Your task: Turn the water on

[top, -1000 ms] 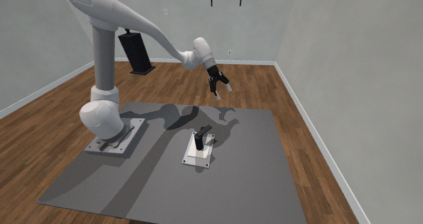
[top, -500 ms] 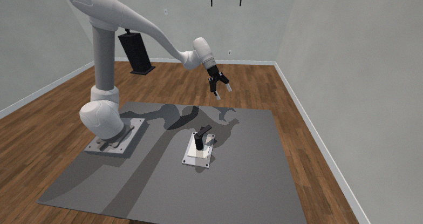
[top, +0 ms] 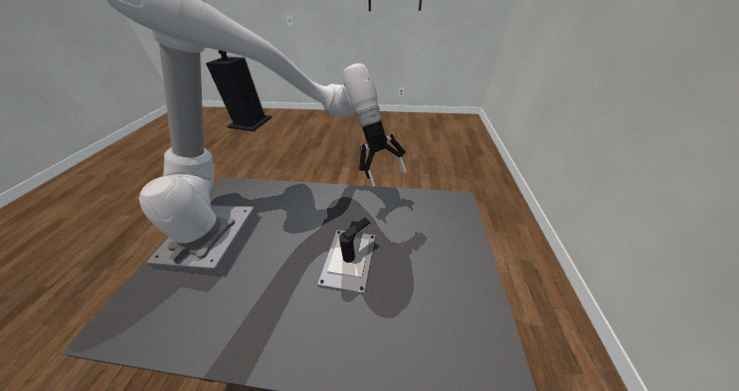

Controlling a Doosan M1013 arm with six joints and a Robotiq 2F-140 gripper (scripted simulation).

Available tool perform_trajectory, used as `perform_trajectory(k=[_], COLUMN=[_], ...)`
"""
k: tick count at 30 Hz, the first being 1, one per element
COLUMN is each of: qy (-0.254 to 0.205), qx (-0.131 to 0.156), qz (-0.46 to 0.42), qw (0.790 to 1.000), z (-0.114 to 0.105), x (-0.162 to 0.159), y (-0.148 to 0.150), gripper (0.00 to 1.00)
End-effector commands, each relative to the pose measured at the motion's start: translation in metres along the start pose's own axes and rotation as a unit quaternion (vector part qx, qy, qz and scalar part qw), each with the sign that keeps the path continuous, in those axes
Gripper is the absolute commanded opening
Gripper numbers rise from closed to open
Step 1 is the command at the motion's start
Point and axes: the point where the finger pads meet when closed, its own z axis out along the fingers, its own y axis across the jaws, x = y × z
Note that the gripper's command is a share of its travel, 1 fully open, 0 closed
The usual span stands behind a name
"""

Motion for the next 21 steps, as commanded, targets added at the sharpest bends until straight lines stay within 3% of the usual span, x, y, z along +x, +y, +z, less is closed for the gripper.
perform_trajectory(k=[1,4,5,8,13,19,21], qy=[0.027,0.034,0.052,0.067,0.098,0.132,0.132], qx=[0.021,0.026,0.042,0.056,0.085,0.119,0.119], qz=[0.076,0.096,0.152,0.198,0.294,0.404,0.404], qw=[0.996,0.994,0.986,0.976,0.947,0.897,0.897], z=[0.009,0.011,0.016,0.019,0.024,0.027,0.027], x=[-0.019,-0.023,-0.034,-0.043,-0.06,-0.077,-0.077], y=[-0.024,-0.031,-0.048,-0.062,-0.09,-0.121,-0.121], gripper=[1.0,1.0,1.0,1.0,1.0,1.0,1.0])
